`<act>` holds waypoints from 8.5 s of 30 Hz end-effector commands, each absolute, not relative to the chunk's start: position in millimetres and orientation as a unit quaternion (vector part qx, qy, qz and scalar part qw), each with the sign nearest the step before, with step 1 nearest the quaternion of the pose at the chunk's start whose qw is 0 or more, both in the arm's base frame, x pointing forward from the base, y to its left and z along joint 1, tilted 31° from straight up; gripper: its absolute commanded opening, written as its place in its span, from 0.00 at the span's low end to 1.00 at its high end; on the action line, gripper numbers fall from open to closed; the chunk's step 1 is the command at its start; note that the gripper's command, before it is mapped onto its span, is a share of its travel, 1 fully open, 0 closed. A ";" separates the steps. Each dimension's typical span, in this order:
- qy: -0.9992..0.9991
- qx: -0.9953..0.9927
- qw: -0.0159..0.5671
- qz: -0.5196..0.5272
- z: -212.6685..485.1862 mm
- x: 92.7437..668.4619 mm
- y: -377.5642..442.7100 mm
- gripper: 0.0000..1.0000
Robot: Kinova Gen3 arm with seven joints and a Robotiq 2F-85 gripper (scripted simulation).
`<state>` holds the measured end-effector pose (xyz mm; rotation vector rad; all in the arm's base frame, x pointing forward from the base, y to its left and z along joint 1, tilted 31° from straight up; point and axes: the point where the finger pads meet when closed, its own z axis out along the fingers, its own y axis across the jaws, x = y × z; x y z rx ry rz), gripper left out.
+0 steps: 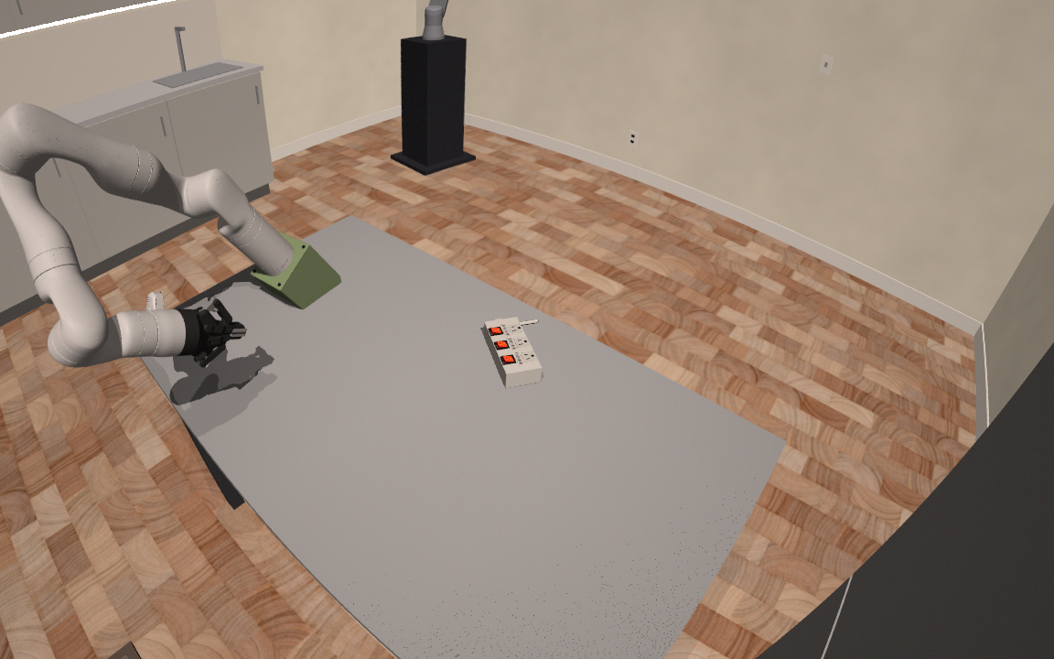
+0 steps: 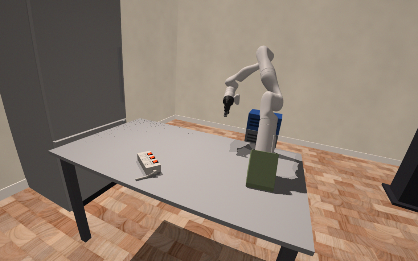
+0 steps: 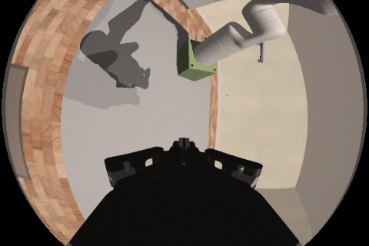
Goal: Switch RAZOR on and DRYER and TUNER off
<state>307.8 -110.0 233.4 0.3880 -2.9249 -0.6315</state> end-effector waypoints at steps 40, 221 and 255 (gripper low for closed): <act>-0.978 0.106 0.074 -0.163 223.5 331.5 -98.9 0.00; -1.000 -0.015 0.004 0.003 195.5 452.9 2.8 0.00; -0.997 -0.074 0.017 0.017 177.7 463.4 14.0 0.00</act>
